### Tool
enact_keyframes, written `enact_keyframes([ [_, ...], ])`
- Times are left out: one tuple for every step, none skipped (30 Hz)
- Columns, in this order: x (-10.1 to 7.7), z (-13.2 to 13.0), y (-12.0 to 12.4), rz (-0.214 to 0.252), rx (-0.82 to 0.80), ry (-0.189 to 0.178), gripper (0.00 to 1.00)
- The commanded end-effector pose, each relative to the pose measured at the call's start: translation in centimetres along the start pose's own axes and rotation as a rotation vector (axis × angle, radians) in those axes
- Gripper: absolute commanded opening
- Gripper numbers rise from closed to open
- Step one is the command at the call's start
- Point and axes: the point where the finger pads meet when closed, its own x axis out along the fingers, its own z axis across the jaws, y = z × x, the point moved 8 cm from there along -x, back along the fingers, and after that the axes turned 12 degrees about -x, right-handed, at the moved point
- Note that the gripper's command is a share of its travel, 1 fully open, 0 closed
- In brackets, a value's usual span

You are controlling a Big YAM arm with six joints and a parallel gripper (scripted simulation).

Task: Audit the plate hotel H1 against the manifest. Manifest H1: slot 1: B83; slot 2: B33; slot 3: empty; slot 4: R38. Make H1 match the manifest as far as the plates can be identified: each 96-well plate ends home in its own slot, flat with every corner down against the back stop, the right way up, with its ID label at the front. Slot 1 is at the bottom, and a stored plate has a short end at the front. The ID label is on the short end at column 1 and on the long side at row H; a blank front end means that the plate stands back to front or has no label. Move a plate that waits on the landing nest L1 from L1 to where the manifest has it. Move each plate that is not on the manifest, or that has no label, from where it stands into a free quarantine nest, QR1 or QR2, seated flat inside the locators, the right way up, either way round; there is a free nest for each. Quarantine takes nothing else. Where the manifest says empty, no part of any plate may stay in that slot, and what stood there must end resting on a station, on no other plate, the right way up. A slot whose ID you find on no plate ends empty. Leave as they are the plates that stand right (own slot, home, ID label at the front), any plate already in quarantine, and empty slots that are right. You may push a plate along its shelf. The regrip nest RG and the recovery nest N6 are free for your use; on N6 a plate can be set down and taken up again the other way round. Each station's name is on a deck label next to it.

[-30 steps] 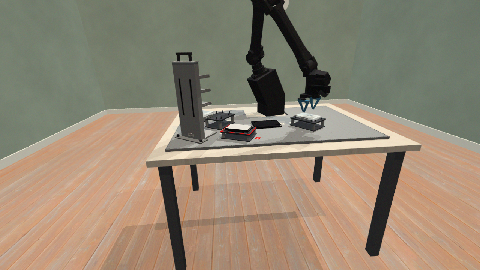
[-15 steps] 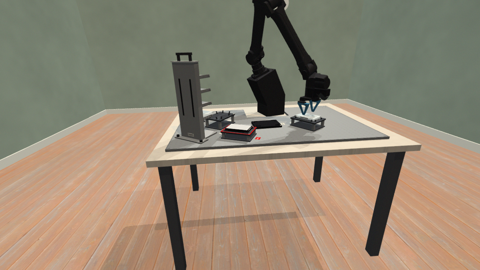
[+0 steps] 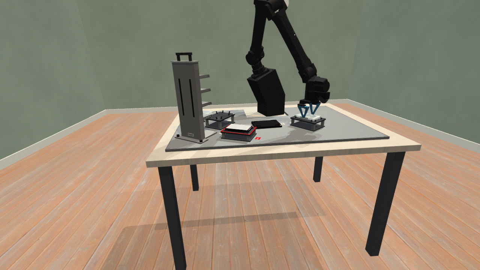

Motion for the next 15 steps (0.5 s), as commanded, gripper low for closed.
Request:
enact_keyframes([
  [0.74,-0.86,-1.06,-0.024,0.011,0.008,1.0],
  [0.9,-0.82,-0.97,-0.022,0.011,0.007,1.0],
  [1.07,-0.75,-0.82,-0.019,0.009,0.007,1.0],
  [1.23,-0.71,-0.73,-0.017,0.008,0.006,1.0],
  [1.23,-0.71,-0.73,-0.017,0.008,0.006,1.0],
  [1.23,-0.71,-0.73,-0.017,0.008,0.006,1.0],
  [1.32,-0.66,-0.63,-0.016,0.007,0.005,1.0],
  [0.33,-0.45,-0.91,-0.025,0.005,0.009,1.0],
  [0.33,-0.45,-0.91,-0.025,0.005,0.009,1.0],
  [0.33,-0.45,-0.91,-0.025,0.005,0.009,1.0],
  [0.33,-0.45,-0.91,-0.025,0.005,0.009,1.0],
  [0.33,-0.45,-0.91,-0.025,0.005,0.009,0.86],
  [0.33,-0.45,-0.91,-0.025,0.005,0.009,0.86],
  [0.33,-0.45,-0.91,-0.025,0.005,0.009,0.86],
  [0.33,-0.45,-0.91,-0.025,0.005,0.009,0.86],
])
